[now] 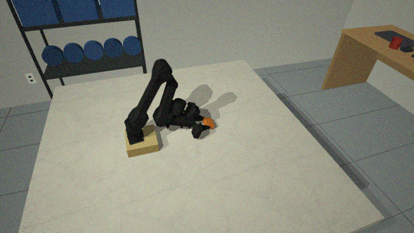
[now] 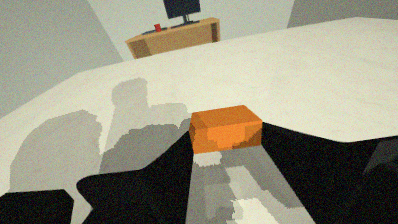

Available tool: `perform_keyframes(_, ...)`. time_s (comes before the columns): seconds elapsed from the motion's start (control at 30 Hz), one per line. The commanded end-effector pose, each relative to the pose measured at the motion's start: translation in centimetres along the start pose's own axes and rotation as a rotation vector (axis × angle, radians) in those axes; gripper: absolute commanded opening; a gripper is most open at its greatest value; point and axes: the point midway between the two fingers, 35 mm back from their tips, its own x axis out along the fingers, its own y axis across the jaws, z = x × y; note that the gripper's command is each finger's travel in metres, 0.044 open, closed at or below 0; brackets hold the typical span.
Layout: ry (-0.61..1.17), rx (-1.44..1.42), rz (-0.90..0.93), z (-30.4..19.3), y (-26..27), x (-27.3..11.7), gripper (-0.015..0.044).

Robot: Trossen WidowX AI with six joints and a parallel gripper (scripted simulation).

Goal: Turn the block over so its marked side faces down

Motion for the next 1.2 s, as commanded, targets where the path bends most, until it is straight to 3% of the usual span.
perform_keyframes(0.0,-0.005,-0.005,-0.005,0.1,-0.08,-0.03,0.0184)
perform_keyframes(0.33,-0.005,-0.005,-0.005,0.1,-0.08,-0.03,0.044)
perform_keyframes(1.17,-0.005,-0.005,-0.005,0.1,-0.08,-0.03,0.044)
